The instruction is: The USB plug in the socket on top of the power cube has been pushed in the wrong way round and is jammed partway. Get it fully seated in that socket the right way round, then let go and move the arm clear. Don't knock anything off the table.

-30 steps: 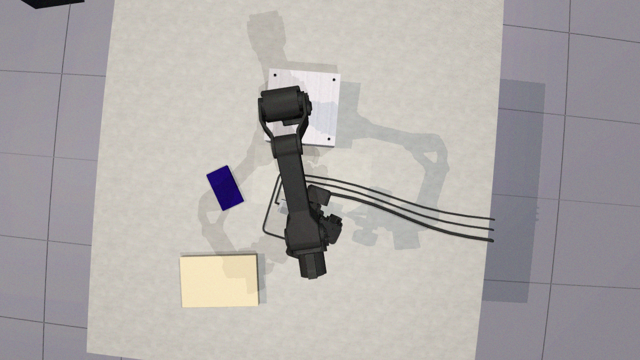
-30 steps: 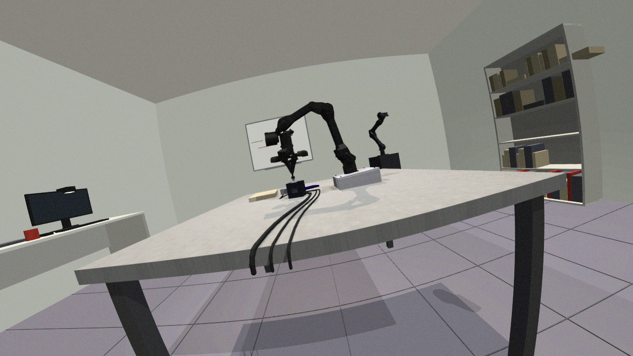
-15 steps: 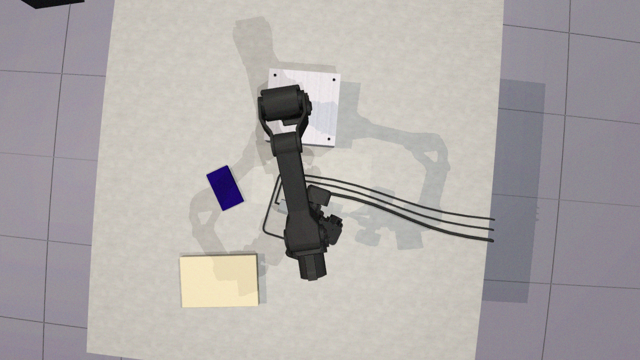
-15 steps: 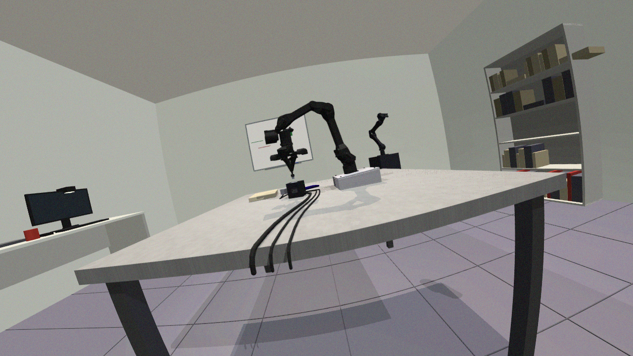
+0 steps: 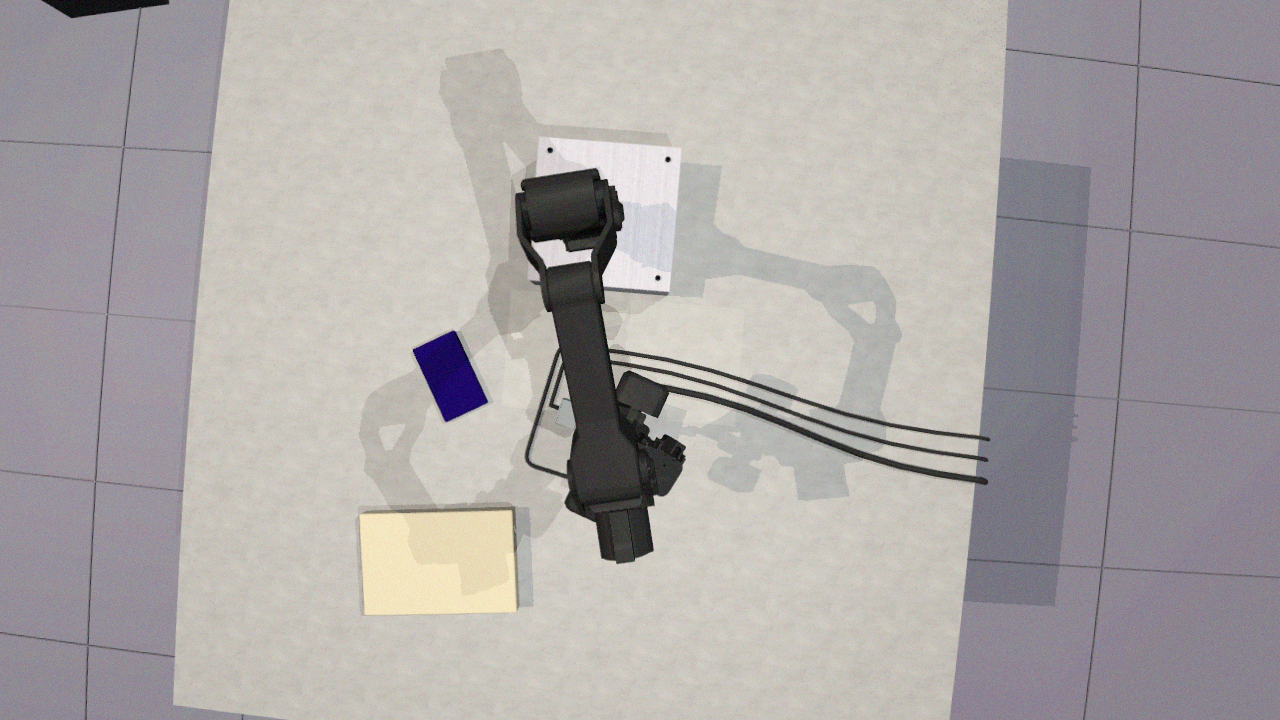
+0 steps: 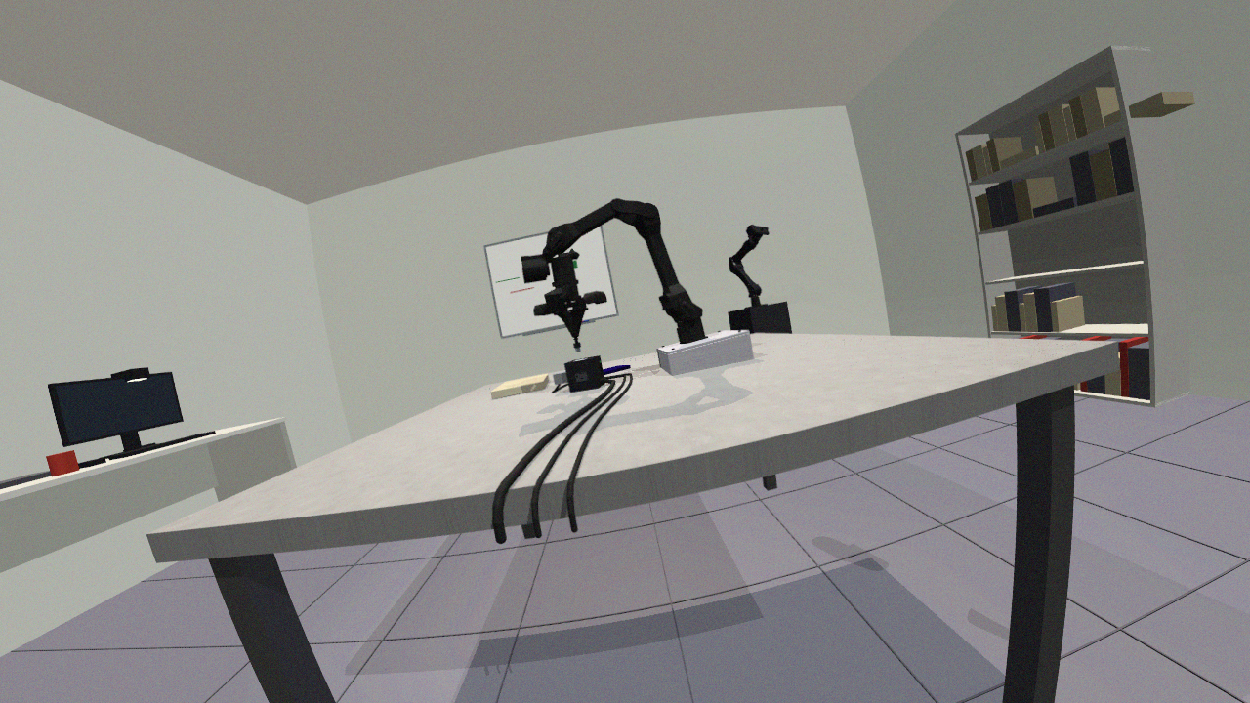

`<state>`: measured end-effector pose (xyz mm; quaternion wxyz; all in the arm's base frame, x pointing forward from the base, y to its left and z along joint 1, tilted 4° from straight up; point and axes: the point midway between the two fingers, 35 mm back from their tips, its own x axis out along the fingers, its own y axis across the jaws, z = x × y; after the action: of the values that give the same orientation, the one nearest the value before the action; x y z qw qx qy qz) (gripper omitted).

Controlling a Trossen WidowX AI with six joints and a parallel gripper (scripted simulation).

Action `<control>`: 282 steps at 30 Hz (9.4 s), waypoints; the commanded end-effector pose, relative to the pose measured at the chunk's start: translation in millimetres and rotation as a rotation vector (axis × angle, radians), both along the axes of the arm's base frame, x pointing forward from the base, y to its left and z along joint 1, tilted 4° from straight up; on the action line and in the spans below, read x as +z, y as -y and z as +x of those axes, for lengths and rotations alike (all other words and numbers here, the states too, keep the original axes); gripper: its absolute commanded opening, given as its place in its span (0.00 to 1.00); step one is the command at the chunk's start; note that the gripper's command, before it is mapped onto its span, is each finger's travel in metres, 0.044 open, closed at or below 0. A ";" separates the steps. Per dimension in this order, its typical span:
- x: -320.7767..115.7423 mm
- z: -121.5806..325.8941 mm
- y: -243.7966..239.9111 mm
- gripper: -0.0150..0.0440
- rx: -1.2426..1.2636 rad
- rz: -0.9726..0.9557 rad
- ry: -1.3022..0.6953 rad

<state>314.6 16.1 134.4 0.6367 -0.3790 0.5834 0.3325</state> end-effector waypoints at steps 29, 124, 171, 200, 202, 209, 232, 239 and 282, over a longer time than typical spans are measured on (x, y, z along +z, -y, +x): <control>-1.0 -0.6 0.0 0.25 -0.823 0.080 0.013; -1.1 -0.6 0.0 0.25 -3.025 0.293 0.057; -5.7 0.2 -0.7 0.25 -3.011 0.296 0.057; -9.2 0.5 -1.2 0.25 -3.006 0.295 0.057; -9.4 0.5 -1.3 0.25 -3.006 0.295 0.057; -10.2 0.6 -1.4 0.25 -3.004 0.295 0.057; -13.0 0.8 -1.8 0.25 -3.000 0.294 0.057; -13.8 0.9 -1.9 0.25 -2.999 0.294 0.057; -19.0 1.3 -1.9 0.25 -2.998 0.294 0.057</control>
<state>316.5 18.2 118.0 0.4190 0.6137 0.3671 -0.5595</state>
